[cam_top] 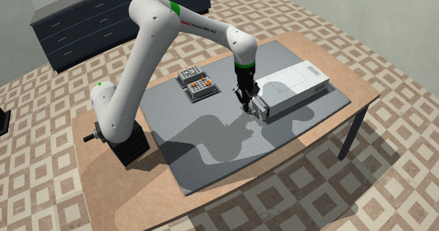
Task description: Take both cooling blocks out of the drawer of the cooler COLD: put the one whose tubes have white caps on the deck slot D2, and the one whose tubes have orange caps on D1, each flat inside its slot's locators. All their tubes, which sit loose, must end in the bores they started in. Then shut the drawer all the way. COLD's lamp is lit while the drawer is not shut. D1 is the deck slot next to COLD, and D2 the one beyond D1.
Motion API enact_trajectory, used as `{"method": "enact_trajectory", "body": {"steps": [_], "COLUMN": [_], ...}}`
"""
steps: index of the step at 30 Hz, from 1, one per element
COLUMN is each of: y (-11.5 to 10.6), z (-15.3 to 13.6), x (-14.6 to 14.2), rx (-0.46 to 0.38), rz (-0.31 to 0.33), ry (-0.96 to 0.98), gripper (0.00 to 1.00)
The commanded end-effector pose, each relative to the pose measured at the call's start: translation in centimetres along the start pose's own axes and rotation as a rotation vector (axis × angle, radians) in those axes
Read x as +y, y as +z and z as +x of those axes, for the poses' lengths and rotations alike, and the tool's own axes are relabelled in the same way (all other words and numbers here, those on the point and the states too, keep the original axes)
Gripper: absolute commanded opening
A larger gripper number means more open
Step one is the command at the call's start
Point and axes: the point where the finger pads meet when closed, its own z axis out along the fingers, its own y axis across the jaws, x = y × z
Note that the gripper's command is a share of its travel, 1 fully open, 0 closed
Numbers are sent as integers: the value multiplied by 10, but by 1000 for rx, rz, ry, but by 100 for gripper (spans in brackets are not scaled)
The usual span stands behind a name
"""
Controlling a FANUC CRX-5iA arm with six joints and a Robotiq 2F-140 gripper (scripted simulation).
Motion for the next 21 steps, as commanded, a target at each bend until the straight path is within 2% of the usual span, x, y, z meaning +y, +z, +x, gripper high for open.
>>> {"method": "enact_trajectory", "body": {"steps": [1, 21], "y": [-1, -1], "z": [0, 0], "x": [-2, -8], "rx": [0, 0], "rz": [2, 2], "ry": [0, 0], "gripper": [10, 10]}}
